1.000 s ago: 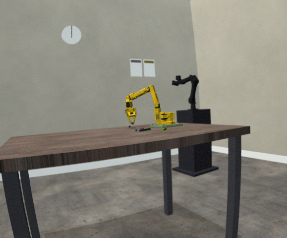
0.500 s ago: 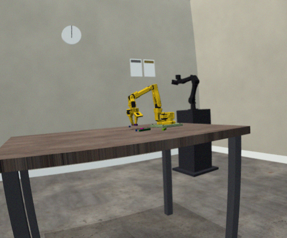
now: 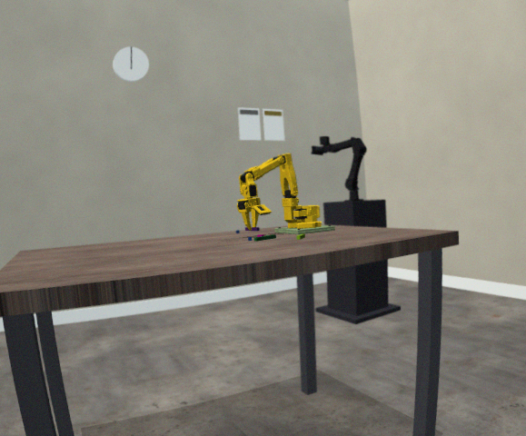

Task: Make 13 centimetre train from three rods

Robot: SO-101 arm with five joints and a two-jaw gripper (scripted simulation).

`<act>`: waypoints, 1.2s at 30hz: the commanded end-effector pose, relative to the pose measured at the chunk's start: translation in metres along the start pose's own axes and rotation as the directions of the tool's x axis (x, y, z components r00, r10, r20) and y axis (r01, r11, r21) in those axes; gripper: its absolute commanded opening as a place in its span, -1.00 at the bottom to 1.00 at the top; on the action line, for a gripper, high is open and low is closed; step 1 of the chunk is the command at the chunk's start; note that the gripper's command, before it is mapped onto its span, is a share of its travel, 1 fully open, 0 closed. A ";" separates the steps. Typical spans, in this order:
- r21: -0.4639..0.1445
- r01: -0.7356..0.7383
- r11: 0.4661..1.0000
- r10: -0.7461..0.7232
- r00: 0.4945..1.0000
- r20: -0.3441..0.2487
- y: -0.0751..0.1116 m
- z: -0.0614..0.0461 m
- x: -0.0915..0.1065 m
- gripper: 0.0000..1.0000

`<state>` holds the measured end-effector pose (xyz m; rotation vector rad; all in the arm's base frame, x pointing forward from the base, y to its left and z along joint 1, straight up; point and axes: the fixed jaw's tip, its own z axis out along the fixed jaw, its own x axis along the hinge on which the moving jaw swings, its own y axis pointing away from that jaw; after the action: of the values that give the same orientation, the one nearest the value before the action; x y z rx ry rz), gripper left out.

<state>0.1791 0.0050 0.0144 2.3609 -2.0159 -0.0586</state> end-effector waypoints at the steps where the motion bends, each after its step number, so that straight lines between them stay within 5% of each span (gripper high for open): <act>1: 0.016 0.002 1.000 -0.002 1.000 -0.001 0.000 -0.002 -0.002 -1.00; 3: 0.016 0.002 1.000 -0.002 1.000 -0.001 0.000 -0.002 -0.002 -1.00; 4: 0.063 0.002 0.998 -0.002 1.000 -0.006 -0.005 -0.009 -0.004 -1.00; 22: 0.063 0.002 0.998 -0.002 1.000 -0.006 -0.005 -0.009 -0.004 -1.00; 36: 0.063 0.002 0.998 -0.002 1.000 -0.006 -0.005 0.001 -0.004 -1.00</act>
<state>0.1853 0.0087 0.0173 2.3998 -2.0453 0.0226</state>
